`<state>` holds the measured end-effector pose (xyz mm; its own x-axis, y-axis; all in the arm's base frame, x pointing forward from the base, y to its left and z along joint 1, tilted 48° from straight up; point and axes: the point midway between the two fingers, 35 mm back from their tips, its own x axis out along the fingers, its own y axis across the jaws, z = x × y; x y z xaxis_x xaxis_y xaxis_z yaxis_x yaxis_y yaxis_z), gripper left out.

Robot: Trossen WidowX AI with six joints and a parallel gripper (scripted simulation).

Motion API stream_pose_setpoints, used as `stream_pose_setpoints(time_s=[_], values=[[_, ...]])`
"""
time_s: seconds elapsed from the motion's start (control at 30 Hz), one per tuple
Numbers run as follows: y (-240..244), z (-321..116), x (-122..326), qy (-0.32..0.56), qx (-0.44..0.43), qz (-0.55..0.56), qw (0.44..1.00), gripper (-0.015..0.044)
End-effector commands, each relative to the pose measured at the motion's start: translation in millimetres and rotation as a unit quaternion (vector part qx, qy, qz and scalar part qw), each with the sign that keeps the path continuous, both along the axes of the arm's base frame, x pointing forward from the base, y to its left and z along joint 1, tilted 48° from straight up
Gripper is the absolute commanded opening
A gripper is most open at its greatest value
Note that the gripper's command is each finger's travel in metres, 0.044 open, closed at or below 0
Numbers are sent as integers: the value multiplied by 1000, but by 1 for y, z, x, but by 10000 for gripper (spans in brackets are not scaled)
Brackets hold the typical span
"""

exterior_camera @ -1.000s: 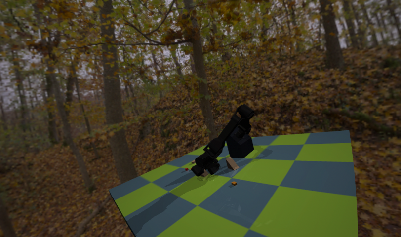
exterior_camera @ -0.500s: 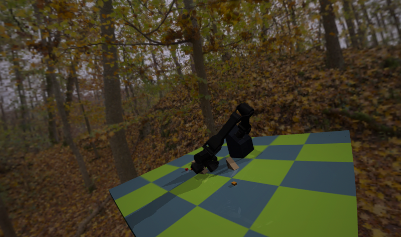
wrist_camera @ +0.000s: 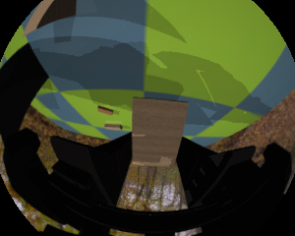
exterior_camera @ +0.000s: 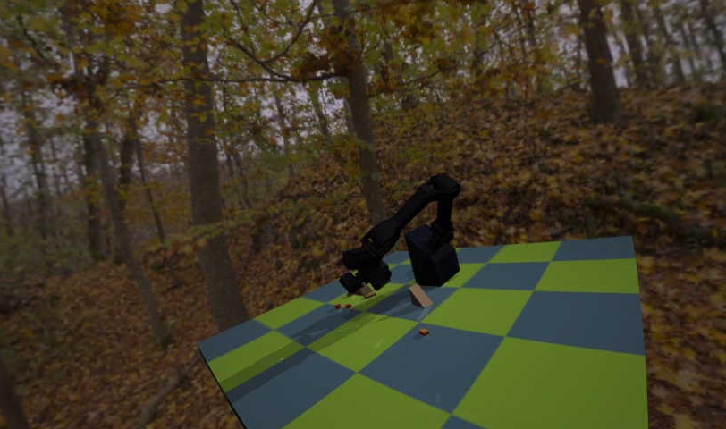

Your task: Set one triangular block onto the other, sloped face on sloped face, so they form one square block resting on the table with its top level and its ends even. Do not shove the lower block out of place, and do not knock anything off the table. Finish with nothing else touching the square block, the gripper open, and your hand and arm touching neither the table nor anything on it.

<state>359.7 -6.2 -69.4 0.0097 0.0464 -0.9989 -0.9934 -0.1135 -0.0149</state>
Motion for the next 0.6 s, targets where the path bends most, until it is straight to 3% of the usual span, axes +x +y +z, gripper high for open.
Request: stream_pose_setpoints(time_s=[0.0,0.17,0.57], values=[[-7,9,3,-5,-1,2,1000,0],[-6,6,1,-2,3,-13,1000,0],[-8,1,0,35,41,-200,978,0]])
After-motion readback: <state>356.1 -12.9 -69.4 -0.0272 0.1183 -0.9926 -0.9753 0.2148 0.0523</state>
